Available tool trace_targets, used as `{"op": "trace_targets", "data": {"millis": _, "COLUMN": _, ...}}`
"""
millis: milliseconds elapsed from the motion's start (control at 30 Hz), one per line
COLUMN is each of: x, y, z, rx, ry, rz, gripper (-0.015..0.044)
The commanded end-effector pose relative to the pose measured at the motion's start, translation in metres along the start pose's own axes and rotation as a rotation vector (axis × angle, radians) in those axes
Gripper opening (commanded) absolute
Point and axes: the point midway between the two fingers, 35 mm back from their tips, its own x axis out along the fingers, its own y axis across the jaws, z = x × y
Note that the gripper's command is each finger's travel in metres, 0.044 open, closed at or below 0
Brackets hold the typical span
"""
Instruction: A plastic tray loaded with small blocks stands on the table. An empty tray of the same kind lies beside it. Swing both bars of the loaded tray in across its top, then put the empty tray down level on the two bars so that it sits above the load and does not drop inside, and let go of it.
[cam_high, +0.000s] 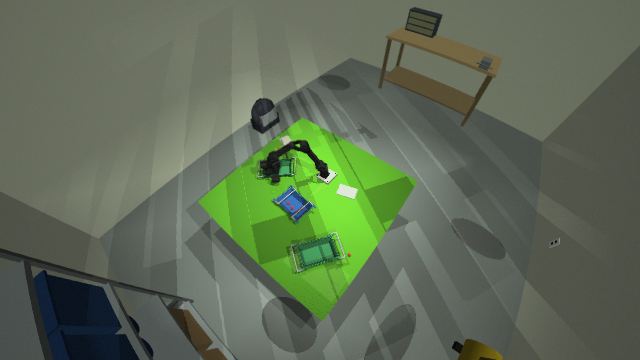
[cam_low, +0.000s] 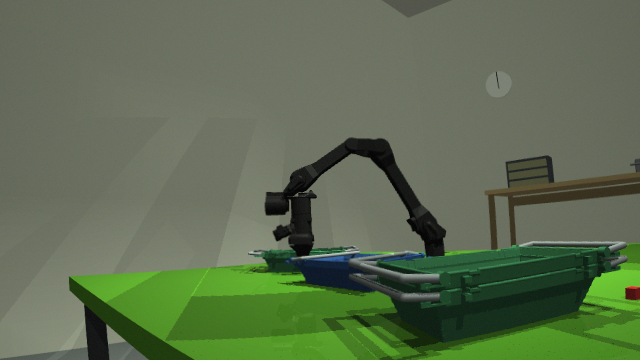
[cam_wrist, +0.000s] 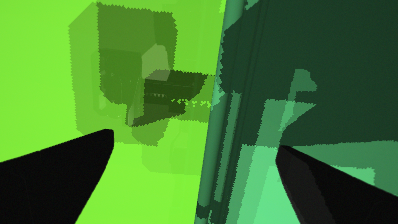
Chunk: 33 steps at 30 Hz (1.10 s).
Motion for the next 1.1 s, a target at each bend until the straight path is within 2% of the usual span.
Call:
{"op": "trace_targets", "data": {"millis": 0, "x": 0.0018, "y": 0.0006, "z": -0.0009, "rx": -0.004, "ry": 0.002, "rz": 0.004, "gripper": 0.0367}}
{"op": "trace_targets", "data": {"millis": 333, "x": 0.0018, "y": 0.0006, "z": -0.0009, "rx": -0.004, "ry": 0.002, "rz": 0.004, "gripper": 0.022}}
{"op": "trace_targets", "data": {"millis": 1067, "x": 0.0018, "y": 0.0006, "z": -0.0009, "rx": -0.004, "ry": 0.002, "rz": 0.004, "gripper": 0.0073}}
